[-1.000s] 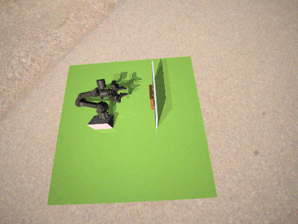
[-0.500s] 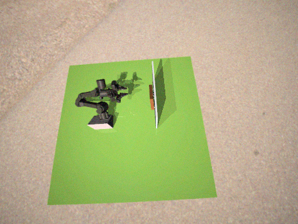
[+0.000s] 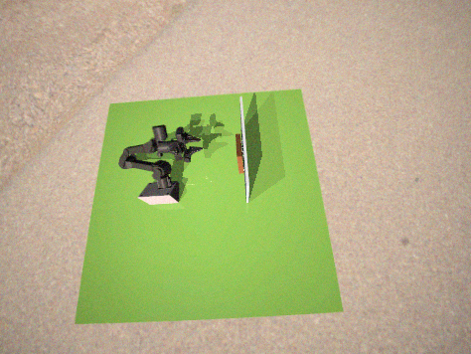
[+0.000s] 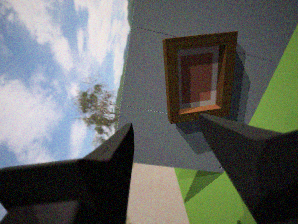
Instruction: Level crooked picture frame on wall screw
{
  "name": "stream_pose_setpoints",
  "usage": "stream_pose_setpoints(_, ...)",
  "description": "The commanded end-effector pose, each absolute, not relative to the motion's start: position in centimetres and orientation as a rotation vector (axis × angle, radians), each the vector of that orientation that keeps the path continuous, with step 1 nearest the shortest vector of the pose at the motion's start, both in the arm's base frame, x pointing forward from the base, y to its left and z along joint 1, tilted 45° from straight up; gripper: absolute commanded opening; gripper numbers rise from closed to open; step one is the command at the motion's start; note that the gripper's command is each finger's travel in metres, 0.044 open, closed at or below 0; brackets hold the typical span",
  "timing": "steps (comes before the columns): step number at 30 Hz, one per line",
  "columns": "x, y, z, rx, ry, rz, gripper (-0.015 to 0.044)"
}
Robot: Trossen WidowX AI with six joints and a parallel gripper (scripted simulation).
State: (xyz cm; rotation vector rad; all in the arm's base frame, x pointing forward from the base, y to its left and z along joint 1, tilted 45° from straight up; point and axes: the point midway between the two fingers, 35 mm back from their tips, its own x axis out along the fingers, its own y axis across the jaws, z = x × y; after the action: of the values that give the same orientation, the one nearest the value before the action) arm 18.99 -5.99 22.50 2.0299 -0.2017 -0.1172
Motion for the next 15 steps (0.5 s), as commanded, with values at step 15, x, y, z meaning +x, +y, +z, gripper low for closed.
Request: stream_pose_setpoints(15,24.5,-5.3,20.0,2.034,-0.202,-0.11,0.026)
